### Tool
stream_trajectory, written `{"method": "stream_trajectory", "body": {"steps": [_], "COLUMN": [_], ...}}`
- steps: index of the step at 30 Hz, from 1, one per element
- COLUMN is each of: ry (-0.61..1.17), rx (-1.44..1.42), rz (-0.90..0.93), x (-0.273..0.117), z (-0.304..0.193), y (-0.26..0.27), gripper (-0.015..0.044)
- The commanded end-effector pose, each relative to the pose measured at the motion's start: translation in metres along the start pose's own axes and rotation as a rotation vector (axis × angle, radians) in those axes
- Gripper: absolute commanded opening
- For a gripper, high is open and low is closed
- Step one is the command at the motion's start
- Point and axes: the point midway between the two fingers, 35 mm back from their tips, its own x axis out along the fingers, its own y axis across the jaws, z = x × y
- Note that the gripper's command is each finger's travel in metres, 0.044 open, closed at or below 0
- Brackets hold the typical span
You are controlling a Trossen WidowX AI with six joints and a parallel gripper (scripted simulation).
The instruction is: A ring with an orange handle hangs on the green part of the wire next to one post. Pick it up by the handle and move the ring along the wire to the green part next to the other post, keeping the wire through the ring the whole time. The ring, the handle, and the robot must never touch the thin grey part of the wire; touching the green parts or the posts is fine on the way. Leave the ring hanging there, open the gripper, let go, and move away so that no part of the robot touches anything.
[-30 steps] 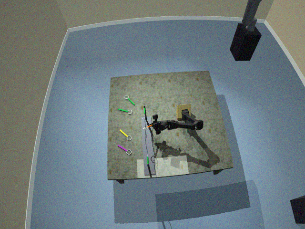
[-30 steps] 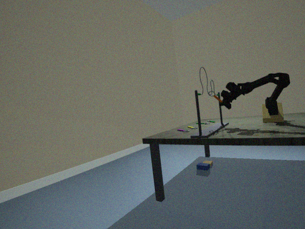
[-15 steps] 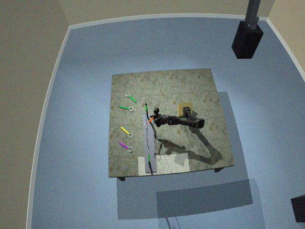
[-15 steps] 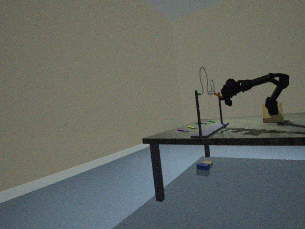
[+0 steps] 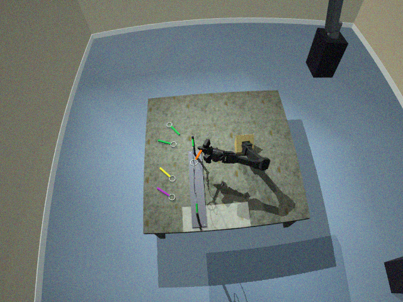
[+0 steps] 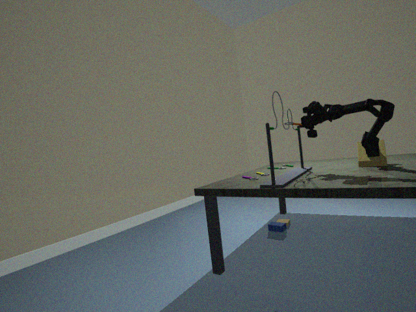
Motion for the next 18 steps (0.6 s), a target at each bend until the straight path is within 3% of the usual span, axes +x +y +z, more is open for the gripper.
{"method": "stream_trajectory", "body": {"steps": [1,18], "ry": [0.012,0.043], "rx": [-0.069,-0.315], "rz": [-0.044,-0.182], "x": [-0.002,-0.013], "z": [0.001,0.011], "y": [-0.013,-0.059], "gripper": [-0.0150,-0.0150]}}
